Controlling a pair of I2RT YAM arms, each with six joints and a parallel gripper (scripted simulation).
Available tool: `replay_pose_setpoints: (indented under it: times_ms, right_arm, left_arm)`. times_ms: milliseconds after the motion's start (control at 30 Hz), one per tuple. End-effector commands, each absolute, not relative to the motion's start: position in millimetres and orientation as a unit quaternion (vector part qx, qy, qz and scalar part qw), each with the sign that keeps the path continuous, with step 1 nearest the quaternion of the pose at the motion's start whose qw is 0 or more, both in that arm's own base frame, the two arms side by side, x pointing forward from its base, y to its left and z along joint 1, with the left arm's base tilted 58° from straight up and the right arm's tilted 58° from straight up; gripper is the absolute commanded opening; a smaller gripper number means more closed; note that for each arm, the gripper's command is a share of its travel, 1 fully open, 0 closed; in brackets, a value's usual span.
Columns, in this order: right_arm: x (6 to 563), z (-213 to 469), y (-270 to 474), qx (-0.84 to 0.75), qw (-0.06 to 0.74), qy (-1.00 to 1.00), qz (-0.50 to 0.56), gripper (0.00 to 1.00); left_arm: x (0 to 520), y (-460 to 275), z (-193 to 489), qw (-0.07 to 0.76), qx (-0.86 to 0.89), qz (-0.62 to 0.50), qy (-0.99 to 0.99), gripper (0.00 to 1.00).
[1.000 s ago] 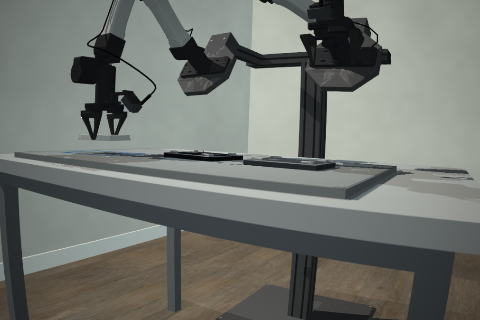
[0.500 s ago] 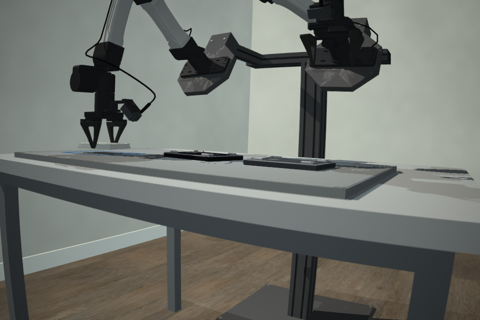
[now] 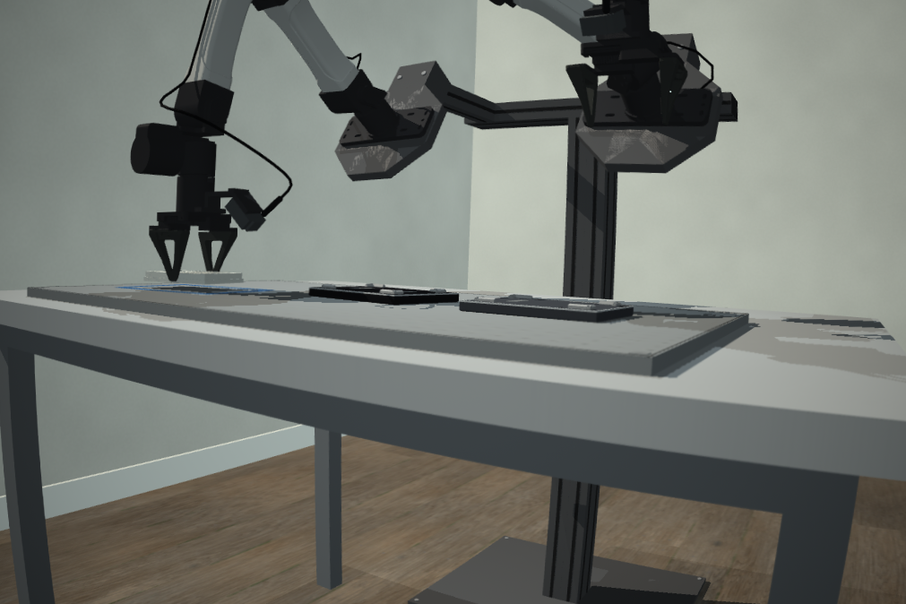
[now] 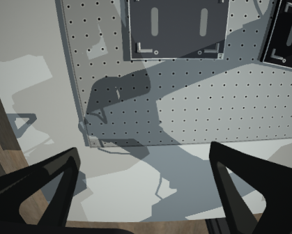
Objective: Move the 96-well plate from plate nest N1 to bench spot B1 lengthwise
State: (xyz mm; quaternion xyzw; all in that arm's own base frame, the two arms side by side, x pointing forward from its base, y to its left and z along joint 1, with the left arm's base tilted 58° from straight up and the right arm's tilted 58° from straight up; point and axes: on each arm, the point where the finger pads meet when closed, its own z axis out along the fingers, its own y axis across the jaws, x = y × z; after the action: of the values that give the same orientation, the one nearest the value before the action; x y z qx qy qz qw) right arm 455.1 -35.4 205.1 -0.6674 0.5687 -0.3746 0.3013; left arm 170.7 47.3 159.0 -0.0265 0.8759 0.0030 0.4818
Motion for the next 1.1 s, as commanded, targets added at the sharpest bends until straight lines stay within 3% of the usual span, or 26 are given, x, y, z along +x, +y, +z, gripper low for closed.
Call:
replay_pose_setpoints:
  times_ms: [0,1067]
  right_arm:
    - [455,217,-34,-0.659,0.311,0.565,-0.388,0.0]
    - [460,192,-35,-0.667,0.299,0.573,-0.372,0.0]
  left_arm:
    - [171,47,161,0.485,-0.021,0.003,0.874,1.0]
    - [171,47,161,0.485,-0.021,0.003,0.874,1.0]
